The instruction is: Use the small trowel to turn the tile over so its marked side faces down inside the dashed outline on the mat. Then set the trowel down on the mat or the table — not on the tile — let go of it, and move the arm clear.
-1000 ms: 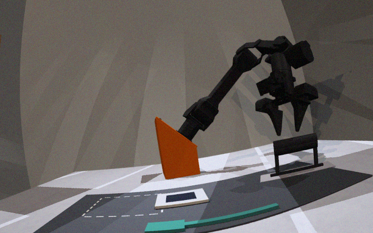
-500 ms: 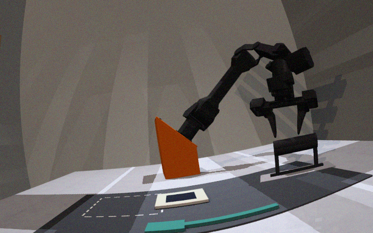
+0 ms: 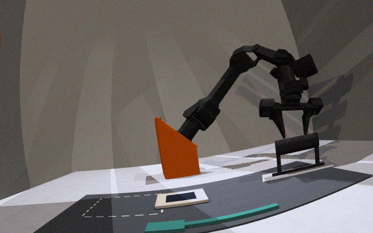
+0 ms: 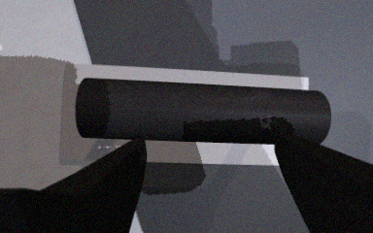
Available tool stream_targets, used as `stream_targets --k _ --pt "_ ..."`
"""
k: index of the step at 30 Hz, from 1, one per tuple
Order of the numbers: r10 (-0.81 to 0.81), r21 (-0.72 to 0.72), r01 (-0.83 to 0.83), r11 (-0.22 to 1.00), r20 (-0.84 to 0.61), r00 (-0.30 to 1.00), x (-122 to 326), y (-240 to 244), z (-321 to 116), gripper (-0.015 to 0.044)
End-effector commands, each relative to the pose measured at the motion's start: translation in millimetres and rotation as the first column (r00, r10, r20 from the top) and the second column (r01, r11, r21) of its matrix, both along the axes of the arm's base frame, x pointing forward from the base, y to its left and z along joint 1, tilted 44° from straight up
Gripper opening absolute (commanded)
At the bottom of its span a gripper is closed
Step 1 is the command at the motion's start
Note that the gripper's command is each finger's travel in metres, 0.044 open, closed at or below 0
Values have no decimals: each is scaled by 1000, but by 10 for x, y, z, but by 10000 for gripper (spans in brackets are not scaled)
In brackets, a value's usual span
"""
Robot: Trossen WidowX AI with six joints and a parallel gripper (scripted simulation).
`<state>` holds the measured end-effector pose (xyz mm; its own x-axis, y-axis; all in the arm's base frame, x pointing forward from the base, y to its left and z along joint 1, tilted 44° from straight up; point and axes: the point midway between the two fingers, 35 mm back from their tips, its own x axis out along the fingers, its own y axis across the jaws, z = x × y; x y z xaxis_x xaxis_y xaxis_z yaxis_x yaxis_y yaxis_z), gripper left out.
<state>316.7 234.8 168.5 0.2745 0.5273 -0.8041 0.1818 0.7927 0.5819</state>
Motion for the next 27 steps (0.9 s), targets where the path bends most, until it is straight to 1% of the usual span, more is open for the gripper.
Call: stream_targets --k 1,7,13,20,27 --pt "49 -23 -47 999 53 997 -29 13 8 300" --pt "176 -119 -156 981 184 967 -51 16 -33 300" --pt "308 -233 -245 941 295 905 -75 15 -68 300" --pt "462 -381 -318 868 389 797 -106 8 -101 300" --pt "606 -533 -351 770 437 664 -139 -4 -125 300"
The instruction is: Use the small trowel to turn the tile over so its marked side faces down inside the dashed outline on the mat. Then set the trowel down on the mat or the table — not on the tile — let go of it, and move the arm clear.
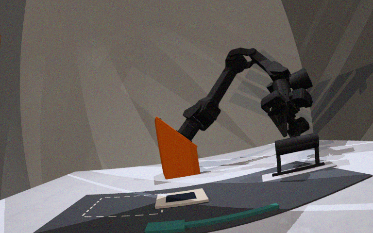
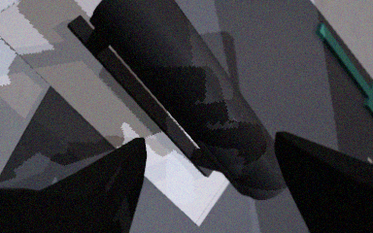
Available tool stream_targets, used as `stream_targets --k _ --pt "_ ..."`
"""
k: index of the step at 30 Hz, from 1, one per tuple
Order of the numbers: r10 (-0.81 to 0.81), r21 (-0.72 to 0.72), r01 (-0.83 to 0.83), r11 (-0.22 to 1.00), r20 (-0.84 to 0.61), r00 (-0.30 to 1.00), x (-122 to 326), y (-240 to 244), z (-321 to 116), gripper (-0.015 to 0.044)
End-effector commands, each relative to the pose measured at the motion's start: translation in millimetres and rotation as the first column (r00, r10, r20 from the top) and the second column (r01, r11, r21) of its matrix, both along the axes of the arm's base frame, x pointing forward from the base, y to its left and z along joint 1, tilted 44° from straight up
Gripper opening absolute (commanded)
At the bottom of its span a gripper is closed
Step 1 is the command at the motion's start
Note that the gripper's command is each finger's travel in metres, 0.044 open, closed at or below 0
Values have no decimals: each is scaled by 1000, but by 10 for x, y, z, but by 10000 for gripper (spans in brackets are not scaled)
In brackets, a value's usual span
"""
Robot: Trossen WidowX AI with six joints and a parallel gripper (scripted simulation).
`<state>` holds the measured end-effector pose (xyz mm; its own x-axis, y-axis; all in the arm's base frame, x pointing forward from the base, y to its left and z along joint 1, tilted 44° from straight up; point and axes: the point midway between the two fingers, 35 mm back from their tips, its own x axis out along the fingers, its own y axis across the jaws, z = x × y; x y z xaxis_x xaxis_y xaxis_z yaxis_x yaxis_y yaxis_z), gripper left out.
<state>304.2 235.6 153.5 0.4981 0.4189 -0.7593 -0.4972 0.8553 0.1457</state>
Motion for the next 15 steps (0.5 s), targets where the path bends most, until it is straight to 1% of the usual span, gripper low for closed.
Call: stream_targets --k 1,8,15 --pt "64 -61 -59 996 83 994 -19 -15 22 300" --pt "200 -205 -156 966 211 957 -58 -36 6 300" --pt "336 -361 -218 907 306 891 -102 -63 -3 300"
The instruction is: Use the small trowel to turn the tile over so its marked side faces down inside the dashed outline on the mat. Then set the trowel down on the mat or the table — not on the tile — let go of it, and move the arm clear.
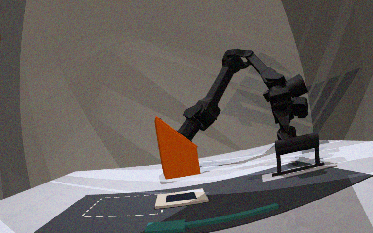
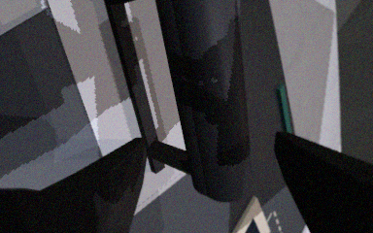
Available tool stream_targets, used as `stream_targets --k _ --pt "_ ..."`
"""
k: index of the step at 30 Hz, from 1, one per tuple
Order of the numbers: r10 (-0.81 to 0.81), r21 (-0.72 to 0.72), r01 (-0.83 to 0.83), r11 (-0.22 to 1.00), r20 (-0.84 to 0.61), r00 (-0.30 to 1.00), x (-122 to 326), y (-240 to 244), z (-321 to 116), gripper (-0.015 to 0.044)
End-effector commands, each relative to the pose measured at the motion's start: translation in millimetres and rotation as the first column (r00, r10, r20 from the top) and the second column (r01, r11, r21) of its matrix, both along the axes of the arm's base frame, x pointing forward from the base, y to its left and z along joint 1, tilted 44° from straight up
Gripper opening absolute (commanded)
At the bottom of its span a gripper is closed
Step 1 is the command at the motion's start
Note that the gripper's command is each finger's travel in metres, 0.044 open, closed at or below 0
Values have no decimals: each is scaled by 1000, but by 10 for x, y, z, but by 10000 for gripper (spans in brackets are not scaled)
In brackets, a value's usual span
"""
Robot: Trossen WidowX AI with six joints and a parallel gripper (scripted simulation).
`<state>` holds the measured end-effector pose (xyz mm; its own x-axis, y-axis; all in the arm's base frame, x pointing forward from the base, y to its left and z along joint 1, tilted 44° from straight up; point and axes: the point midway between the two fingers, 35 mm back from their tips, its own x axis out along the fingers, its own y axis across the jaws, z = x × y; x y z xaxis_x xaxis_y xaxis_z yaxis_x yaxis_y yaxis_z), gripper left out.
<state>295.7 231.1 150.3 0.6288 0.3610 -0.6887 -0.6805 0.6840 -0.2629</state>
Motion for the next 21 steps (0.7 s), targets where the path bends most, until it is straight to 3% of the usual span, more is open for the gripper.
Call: stream_targets --k 1,21 --pt "51 -63 -46 997 72 996 -23 -22 28 300" --pt "59 -77 -53 996 83 995 121 54 -107 300"
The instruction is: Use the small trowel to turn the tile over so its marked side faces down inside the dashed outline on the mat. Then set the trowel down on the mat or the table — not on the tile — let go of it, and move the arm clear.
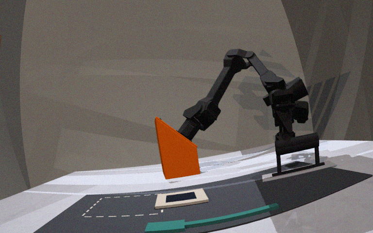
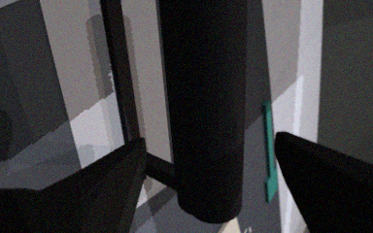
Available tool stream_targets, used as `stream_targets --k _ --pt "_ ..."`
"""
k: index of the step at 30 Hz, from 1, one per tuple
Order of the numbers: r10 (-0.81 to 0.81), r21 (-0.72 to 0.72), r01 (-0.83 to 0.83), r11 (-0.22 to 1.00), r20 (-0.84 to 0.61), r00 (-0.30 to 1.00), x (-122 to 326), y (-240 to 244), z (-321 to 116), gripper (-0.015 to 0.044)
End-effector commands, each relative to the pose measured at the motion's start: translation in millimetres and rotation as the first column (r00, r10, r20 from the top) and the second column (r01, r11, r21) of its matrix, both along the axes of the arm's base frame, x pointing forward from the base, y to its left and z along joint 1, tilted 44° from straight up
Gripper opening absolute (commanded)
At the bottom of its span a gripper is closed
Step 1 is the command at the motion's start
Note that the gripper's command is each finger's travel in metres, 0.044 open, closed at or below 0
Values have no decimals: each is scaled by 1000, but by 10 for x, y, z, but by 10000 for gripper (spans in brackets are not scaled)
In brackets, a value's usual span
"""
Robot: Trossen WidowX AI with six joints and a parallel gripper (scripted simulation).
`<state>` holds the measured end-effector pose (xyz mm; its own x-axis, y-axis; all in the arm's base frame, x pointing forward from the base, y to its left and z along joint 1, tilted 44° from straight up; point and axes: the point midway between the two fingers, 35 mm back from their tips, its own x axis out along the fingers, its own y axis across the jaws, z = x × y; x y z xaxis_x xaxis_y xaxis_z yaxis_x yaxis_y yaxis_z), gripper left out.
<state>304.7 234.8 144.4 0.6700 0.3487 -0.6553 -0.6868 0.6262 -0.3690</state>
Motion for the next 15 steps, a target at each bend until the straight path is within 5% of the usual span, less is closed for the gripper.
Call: stream_targets --k 1,15 --pt "3 -7 -3 1000 -4 1000 41 23 -59 300" --pt "4 -6 -4 1000 -2 1000 188 98 -206 300"
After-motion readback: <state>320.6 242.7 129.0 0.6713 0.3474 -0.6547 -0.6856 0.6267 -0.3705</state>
